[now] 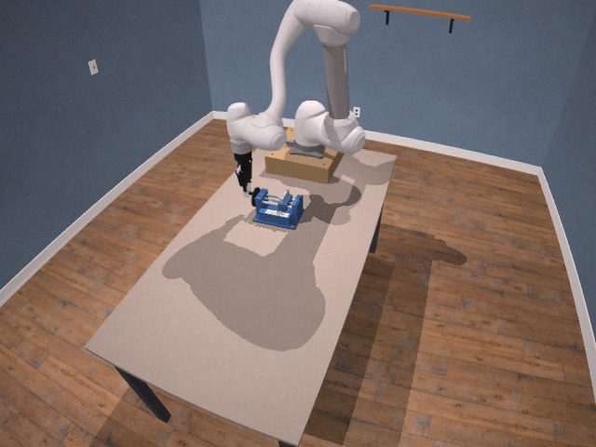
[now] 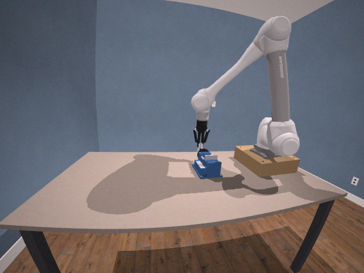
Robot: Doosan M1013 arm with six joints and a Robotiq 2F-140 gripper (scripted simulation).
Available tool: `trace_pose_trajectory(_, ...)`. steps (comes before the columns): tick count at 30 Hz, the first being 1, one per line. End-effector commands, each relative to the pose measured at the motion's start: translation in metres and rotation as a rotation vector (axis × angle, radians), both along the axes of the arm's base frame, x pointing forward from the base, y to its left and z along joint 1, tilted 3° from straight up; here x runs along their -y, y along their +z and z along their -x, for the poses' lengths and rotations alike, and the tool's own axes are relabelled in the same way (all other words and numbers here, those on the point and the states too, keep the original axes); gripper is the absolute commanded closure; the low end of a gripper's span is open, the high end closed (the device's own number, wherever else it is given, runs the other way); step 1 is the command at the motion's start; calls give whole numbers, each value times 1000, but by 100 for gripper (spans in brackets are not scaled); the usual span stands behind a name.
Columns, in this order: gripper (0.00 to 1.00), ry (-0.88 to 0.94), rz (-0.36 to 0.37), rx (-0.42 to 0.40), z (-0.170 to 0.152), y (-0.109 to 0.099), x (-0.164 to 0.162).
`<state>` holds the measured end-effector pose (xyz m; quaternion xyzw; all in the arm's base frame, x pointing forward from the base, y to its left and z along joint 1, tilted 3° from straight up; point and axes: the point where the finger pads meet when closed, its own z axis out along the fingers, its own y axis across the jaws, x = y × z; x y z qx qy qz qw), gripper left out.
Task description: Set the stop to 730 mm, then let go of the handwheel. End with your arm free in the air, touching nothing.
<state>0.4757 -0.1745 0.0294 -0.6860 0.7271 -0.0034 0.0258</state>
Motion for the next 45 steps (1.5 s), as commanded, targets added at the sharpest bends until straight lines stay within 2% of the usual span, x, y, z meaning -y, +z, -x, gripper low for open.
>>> trace_pose_trajectory(1,96,0,0,0,-4,-3,0)
trace_pose_trajectory(45,96,0,0,0,-15,-40,-1)
